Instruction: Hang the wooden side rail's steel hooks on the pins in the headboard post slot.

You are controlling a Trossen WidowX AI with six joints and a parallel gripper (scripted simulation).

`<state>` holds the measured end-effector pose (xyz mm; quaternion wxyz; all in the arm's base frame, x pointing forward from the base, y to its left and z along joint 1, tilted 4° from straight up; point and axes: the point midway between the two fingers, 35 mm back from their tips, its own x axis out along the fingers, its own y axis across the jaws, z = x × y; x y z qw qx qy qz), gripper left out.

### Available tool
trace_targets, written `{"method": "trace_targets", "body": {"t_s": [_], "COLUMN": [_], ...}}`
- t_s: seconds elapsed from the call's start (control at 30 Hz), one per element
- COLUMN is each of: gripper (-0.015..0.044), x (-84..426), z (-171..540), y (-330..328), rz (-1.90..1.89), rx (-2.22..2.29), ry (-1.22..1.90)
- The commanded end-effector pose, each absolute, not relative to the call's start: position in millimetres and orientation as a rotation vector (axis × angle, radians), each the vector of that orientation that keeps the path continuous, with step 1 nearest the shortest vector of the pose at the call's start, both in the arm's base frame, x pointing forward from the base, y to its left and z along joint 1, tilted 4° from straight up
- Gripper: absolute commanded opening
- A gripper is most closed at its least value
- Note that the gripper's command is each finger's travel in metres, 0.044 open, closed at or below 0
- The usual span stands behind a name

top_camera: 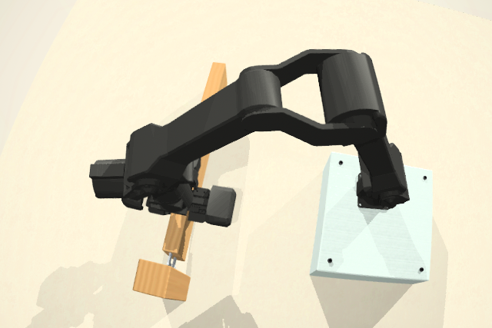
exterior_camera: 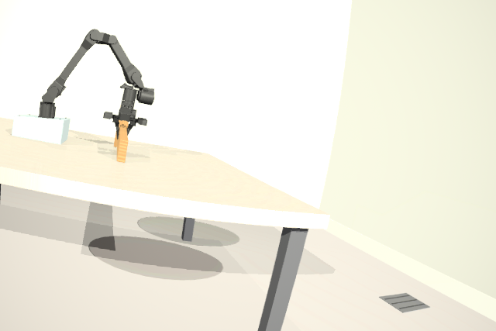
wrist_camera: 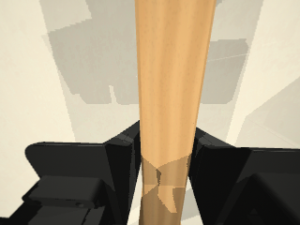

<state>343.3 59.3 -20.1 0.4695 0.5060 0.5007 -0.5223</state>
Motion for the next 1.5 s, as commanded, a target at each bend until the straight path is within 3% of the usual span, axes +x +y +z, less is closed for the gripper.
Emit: {"method": "trace_targets", "body": {"t_s": [0.0, 1.47], "gripper": [0.0000, 0.0000], "x": [344.8, 345.4], "z": [-18.7, -17.9], "y": [60.5, 65.4], "rz": [-1.276, -1.276], "rx": [1.247, 1.247], "ry": [1.223, 1.223]}}
